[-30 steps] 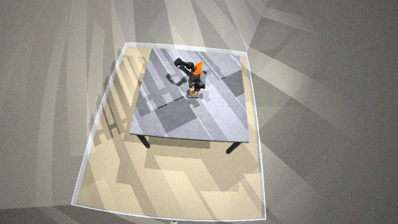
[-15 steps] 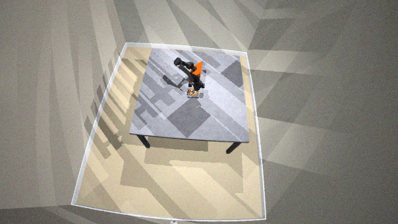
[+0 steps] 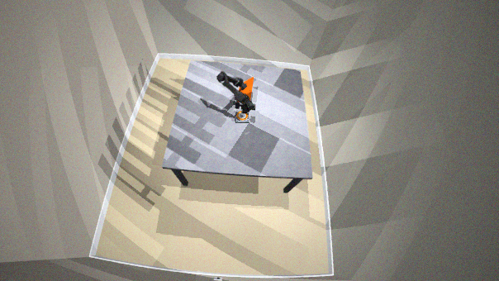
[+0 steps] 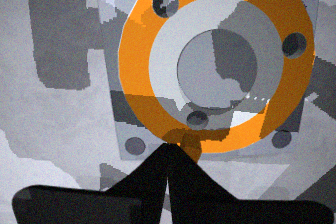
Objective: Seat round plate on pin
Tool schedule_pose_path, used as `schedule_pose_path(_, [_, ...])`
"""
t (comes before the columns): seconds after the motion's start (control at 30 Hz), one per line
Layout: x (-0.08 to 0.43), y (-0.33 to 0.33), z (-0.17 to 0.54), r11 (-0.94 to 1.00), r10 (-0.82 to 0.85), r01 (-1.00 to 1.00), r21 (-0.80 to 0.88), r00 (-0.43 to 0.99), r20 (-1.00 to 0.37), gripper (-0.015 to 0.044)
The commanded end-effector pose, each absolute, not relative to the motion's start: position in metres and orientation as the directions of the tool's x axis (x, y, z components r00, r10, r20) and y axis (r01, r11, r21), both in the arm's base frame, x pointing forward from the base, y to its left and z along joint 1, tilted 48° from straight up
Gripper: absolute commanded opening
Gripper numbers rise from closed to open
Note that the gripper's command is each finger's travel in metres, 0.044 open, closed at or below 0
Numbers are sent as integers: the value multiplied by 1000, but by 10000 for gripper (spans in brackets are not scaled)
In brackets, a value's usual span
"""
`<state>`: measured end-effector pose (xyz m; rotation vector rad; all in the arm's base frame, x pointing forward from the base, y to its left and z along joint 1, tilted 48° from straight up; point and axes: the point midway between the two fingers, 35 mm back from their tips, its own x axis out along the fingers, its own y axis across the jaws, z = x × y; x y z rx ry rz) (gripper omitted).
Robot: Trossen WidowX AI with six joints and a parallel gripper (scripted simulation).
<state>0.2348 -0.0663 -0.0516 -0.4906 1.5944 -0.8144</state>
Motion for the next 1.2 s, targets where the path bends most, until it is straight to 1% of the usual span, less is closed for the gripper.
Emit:
schedule_pose_path(0.0, [231,-70,-47,659,-716,128,-741,-195,-670,0])
schedule_pose_path(1.17, [229,-91,-23,658,-717,127,-742,-195,-669,0])
